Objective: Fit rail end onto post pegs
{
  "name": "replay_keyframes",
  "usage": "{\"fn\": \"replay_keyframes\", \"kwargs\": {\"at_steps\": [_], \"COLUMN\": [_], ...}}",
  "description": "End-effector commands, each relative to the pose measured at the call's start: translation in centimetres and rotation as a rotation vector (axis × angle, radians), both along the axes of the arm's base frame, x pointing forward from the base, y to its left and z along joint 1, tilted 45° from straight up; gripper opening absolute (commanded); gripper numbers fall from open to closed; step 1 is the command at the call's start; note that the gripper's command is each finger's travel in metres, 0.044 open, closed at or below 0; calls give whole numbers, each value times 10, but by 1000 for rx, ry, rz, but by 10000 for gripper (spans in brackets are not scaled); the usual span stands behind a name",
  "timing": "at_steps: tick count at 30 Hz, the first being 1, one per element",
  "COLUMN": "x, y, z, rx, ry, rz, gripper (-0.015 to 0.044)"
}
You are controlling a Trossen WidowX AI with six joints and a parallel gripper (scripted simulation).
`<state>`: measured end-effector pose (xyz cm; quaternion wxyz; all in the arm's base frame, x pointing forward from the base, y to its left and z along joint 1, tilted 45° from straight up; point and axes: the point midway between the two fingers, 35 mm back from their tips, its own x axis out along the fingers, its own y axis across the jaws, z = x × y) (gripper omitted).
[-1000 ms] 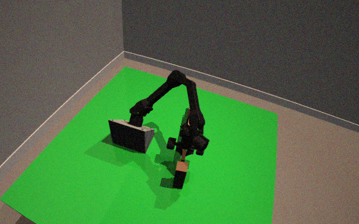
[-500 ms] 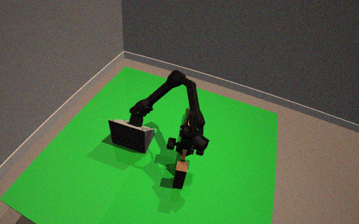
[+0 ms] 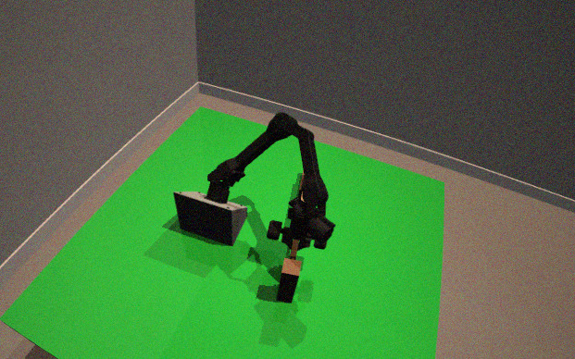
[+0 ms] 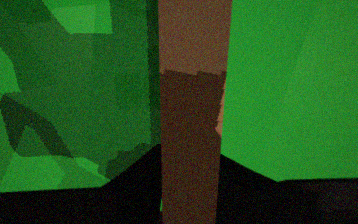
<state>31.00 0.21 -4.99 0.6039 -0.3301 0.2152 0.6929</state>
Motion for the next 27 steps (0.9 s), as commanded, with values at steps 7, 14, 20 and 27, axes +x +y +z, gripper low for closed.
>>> {"fn": "replay_keyframes", "kwargs": {"at_steps": [7, 14, 20, 27], "x": [0, 0, 0, 0], "y": [-2, -2, -2, -3], "z": [0, 0, 0, -2], "rx": [-1, -1, -1, -1], "ry": [-2, -2, -2, -2], "rz": [-5, -5, -5, -5], "gripper": [0, 0, 0, 0]}}
